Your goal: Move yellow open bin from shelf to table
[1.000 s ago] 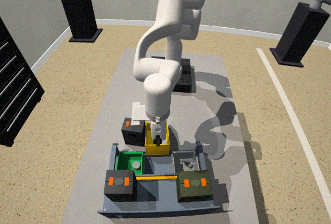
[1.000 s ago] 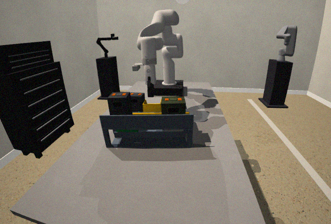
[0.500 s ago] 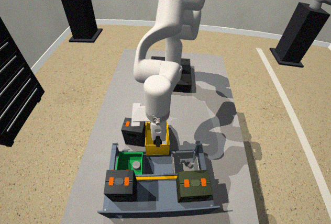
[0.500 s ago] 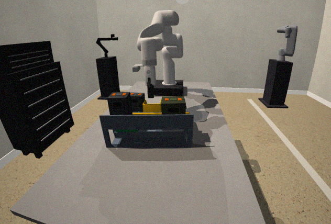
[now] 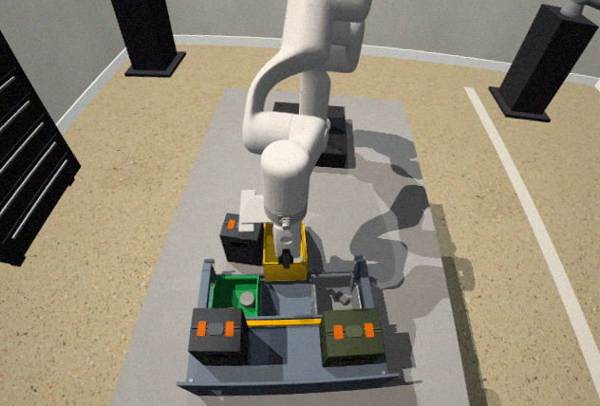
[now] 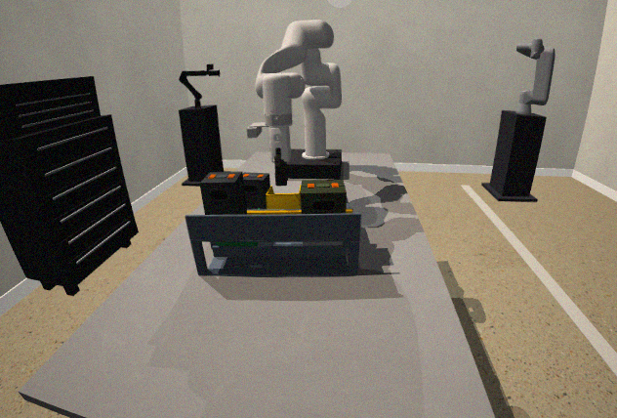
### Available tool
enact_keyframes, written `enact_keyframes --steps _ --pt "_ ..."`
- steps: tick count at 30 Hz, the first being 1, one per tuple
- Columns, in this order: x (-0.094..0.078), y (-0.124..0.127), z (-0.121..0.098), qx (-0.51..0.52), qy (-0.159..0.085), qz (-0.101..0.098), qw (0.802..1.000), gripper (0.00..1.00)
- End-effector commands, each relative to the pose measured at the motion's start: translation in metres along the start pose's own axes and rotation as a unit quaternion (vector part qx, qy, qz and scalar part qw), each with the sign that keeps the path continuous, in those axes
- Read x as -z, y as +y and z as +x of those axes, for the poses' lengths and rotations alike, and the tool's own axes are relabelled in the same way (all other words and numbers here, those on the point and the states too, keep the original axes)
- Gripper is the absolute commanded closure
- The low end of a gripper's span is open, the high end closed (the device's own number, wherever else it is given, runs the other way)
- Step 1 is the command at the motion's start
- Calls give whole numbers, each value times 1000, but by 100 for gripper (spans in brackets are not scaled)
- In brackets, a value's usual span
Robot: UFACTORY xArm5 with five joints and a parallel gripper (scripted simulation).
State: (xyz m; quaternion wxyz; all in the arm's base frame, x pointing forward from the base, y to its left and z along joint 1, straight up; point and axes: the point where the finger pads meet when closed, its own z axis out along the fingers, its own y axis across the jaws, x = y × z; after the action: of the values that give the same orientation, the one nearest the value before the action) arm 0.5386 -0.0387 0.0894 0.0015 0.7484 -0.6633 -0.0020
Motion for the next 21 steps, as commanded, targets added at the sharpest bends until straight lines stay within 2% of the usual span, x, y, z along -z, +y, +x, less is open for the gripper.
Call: enact_keyframes --steps 1,21 --pt "0 -1 0 0 3 2 1000 66" --pt "-11 -1 0 0 3 2 1000 66"
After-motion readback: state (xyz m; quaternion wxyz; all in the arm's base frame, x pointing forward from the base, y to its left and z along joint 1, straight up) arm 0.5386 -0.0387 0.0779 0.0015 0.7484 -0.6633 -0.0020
